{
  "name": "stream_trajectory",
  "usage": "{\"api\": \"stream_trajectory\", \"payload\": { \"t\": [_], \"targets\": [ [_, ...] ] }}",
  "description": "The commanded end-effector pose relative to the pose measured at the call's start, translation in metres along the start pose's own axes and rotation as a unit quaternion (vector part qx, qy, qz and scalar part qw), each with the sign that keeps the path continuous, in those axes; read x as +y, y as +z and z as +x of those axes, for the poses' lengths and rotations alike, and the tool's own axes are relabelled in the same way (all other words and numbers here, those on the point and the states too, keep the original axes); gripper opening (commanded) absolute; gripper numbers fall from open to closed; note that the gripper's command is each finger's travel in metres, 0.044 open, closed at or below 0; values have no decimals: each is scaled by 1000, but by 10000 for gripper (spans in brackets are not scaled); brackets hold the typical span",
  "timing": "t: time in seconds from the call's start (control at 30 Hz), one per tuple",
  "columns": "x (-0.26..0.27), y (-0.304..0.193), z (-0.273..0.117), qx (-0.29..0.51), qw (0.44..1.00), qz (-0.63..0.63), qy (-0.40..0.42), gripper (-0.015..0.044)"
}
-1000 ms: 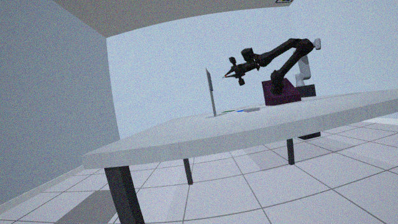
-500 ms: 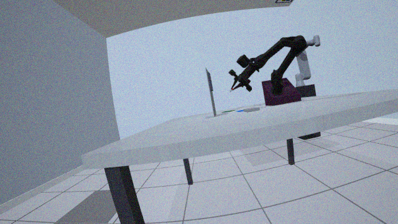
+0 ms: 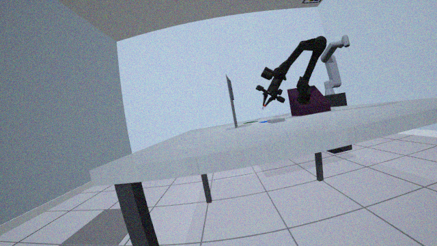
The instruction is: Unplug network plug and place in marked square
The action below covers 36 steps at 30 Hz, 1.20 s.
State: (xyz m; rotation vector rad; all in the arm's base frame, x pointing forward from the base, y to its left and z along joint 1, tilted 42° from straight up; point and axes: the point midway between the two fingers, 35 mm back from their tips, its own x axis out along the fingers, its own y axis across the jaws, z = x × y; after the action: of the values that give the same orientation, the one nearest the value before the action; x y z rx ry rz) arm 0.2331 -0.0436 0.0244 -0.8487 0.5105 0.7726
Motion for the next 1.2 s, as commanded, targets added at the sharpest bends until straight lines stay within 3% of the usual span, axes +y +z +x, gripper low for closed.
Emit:
{"api": "stream_trajectory", "payload": {
  "t": [0.0, 1.17],
  "targets": [
    [14, 3, 1, -37, 999, 8, 15, 0],
    [34, 5, 24, -60, 998, 10, 21, 0]
  ]
}}
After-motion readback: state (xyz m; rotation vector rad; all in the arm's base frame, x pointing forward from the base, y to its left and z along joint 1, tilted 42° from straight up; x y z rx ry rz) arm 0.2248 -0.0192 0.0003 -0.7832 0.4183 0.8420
